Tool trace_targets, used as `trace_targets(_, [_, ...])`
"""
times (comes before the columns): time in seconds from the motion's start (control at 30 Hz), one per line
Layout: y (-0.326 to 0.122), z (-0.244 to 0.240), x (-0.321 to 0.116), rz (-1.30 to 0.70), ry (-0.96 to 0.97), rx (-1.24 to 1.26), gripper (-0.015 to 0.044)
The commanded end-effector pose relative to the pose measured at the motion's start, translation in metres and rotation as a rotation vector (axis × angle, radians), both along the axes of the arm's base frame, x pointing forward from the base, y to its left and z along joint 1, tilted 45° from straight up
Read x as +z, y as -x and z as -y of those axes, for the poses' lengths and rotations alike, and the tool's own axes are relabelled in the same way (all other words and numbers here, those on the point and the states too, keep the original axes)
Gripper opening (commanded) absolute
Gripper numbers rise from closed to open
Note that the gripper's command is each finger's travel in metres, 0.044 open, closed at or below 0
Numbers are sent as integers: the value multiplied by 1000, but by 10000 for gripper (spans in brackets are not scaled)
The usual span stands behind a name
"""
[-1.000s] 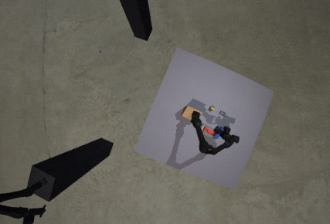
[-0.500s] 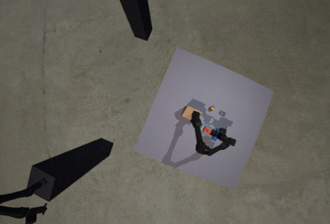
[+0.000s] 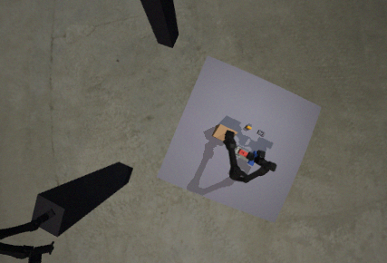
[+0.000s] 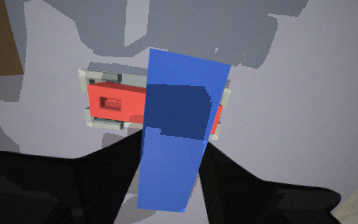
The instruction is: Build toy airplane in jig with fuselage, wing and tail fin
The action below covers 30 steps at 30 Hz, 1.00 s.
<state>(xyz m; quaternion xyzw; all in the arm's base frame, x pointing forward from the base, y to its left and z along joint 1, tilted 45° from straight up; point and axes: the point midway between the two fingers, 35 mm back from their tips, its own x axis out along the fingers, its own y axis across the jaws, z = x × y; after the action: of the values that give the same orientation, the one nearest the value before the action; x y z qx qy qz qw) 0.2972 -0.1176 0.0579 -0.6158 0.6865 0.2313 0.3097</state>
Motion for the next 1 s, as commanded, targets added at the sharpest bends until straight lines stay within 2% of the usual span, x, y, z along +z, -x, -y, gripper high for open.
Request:
trace_targets(0.0, [0,1,0,-3,3,3,195])
trace_targets(0.97, [1,28,-26,5,2,0,188])
